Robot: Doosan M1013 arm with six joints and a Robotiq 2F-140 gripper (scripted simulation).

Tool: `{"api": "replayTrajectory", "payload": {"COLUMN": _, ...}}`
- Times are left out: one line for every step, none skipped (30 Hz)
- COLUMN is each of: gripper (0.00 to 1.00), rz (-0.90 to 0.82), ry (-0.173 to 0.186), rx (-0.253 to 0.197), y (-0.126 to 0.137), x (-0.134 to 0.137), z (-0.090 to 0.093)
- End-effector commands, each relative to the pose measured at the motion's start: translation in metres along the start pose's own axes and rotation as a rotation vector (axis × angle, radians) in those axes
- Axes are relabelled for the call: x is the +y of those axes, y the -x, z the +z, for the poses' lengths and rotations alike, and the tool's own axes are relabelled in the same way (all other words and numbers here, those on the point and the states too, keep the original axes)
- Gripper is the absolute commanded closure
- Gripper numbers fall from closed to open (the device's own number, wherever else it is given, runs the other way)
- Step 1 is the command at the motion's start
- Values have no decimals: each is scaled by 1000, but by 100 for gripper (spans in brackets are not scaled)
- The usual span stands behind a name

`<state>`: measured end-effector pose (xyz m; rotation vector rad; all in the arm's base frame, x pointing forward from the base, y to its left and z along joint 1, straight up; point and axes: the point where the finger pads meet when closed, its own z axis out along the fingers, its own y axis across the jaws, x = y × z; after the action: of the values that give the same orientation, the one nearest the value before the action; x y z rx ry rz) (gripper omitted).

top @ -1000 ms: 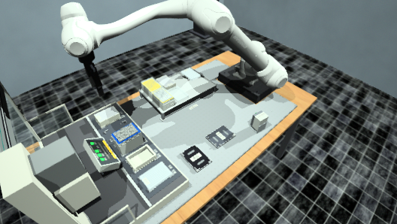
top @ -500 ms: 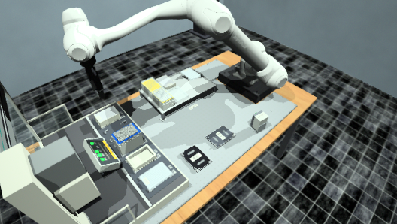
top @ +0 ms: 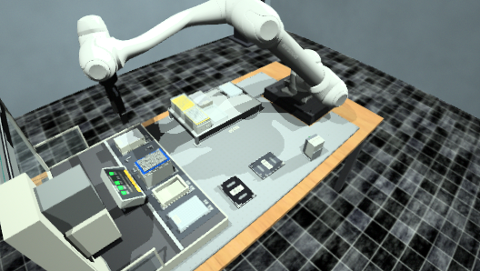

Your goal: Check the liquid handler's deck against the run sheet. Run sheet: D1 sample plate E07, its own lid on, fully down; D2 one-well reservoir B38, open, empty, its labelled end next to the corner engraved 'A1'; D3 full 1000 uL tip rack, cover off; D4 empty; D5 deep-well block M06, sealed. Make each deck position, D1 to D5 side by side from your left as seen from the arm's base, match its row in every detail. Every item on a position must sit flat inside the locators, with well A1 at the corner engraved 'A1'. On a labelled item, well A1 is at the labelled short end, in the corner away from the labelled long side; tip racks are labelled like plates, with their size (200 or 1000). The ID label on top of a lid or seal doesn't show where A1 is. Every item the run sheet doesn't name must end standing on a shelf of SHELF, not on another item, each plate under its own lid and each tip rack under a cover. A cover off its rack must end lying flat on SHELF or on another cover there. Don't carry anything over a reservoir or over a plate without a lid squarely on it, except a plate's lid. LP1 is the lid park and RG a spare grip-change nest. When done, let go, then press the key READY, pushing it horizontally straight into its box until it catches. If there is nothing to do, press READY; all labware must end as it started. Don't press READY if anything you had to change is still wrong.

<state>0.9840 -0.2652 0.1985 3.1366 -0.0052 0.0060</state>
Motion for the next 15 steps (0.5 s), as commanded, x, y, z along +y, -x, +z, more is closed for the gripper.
{"api": "replayTrajectory", "payload": {"gripper": 34, "rz": 0, "ry": 0, "rx": 2, "y": 0, "x": 0, "z": 2}}
{"api": "replayTrajectory", "payload": {"gripper": 34, "rz": 0, "ry": 0, "rx": 2, "y": 0, "x": 0, "z": 4}}
{"api": "replayTrajectory", "payload": {"gripper": 34, "rz": 0, "ry": 0, "rx": 2, "y": 0, "x": 0, "z": 5}}
{"api": "replayTrajectory", "payload": {"gripper": 34, "rz": 0, "ry": 0, "rx": 2, "y": 0, "x": 0, "z": 7}}
{"api": "replayTrajectory", "payload": {"gripper": 34, "rz": 0, "ry": 0, "rx": 2, "y": 0, "x": 0, "z": 9}}
{"api": "replayTrajectory", "payload": {"gripper": 34, "rz": 0, "ry": 0, "rx": 2, "y": 0, "x": 0, "z": 10}}
{"api": "replayTrajectory", "payload": {"gripper": 34, "rz": 0, "ry": 0, "rx": 2, "y": 0, "x": 0, "z": 12}}
{"api": "replayTrajectory", "payload": {"gripper": 34, "rz": 0, "ry": 0, "rx": 2, "y": 0, "x": 0, "z": 14}}
{"api": "replayTrajectory", "payload": {"gripper": 34, "rz": 0, "ry": 0, "rx": 2, "y": 0, "x": 0, "z": 15}}
{"api": "replayTrajectory", "payload": {"gripper": 34, "rz": 0, "ry": 0, "rx": 2, "y": 0, "x": 0, "z": 17}}
{"api": "replayTrajectory", "payload": {"gripper": 34, "rz": 0, "ry": 0, "rx": 2, "y": 0, "x": 0, "z": 19}}
{"api": "replayTrajectory", "payload": {"gripper": 34, "rz": 0, "ry": 0, "rx": 2, "y": 0, "x": 0, "z": 20}}
{"api": "replayTrajectory", "payload": {"gripper": 34, "rz": 0, "ry": 0, "rx": 2, "y": 0, "x": 0, "z": 22}}
{"api": "replayTrajectory", "payload": {"gripper": 34, "rz": 0, "ry": 0, "rx": 2, "y": 0, "x": 0, "z": 22}}
{"api": "replayTrajectory", "payload": {"gripper": 34, "rz": 0, "ry": 0, "rx": 2, "y": 0, "x": 0, "z": 22}}
